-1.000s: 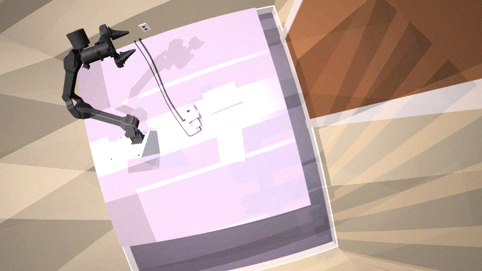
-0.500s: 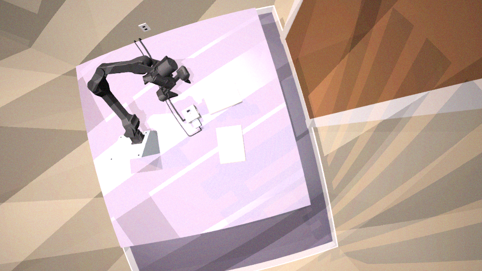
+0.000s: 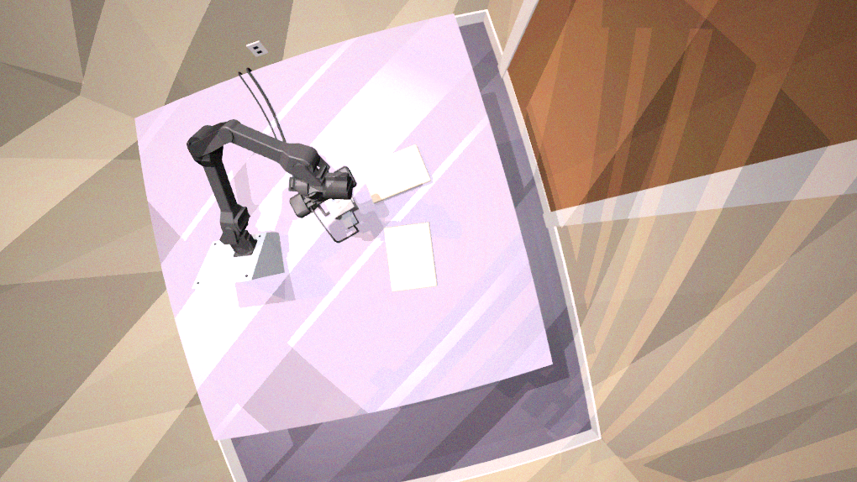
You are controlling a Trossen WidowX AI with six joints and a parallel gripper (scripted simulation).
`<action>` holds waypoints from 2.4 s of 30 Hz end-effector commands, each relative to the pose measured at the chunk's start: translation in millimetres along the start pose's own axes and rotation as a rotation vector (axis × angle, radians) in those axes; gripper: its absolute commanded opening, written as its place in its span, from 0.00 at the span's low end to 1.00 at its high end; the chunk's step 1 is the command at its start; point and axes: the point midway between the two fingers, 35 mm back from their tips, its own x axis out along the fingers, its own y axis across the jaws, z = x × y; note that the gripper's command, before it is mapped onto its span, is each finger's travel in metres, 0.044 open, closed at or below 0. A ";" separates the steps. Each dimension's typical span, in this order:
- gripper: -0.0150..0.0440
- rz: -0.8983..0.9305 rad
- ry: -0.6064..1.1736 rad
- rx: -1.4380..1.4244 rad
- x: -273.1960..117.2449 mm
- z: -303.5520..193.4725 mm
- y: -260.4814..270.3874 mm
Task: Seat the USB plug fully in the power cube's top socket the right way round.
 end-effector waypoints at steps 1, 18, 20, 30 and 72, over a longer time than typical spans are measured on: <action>1.00 0.003 -0.006 -0.002 1.5 -0.2 0.8; 1.00 0.002 -0.006 -0.002 17.2 -0.9 1.1; 1.00 0.002 -0.006 -0.002 19.2 -0.9 1.1; 1.00 0.002 -0.007 -0.003 29.3 -0.8 1.2; 0.25 -0.001 -0.002 -0.009 29.1 -1.0 -0.3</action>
